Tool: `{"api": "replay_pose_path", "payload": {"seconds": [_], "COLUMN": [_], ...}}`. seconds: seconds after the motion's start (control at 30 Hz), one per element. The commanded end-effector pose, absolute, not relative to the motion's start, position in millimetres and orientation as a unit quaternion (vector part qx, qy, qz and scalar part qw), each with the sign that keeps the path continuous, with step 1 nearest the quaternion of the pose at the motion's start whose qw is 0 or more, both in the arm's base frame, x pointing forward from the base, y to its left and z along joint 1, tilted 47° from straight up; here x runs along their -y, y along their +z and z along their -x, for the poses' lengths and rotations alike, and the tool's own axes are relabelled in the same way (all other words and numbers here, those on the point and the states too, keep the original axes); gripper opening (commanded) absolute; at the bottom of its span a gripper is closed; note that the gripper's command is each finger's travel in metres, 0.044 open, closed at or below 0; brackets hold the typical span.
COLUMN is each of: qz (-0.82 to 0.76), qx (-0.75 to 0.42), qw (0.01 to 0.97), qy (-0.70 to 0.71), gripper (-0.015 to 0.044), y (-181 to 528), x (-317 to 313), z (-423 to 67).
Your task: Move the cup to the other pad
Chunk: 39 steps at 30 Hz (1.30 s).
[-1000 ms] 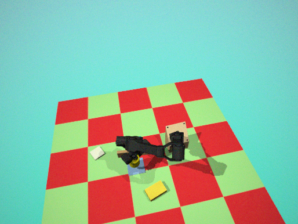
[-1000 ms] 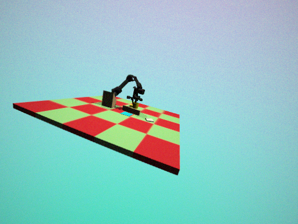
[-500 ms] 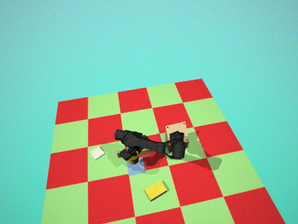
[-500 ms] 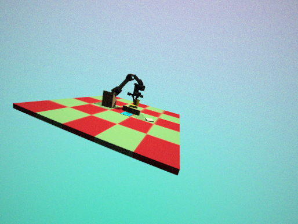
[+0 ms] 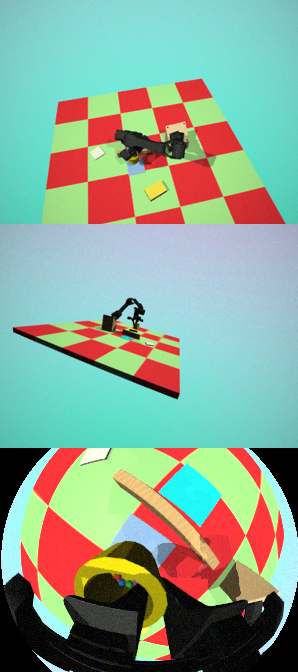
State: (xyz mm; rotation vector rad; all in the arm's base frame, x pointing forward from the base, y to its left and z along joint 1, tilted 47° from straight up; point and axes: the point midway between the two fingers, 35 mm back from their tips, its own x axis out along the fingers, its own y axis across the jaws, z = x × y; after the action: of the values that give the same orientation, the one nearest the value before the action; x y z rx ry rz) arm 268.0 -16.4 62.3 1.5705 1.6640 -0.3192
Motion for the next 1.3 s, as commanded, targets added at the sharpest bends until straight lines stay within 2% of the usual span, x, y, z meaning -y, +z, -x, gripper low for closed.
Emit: {"api": "replay_pose_path", "payload": {"seconds": [0.0,1.27], "qz": [-0.622,-0.619], "qx": [-0.659,-0.660], "qw": [0.404,0.406], "qy": [-0.127,-0.128], "gripper": [0.0000,0.0000], "y": [60.1,-5.8], "x": [18.1,87.1], "z": [-267.6,-242.1]}}
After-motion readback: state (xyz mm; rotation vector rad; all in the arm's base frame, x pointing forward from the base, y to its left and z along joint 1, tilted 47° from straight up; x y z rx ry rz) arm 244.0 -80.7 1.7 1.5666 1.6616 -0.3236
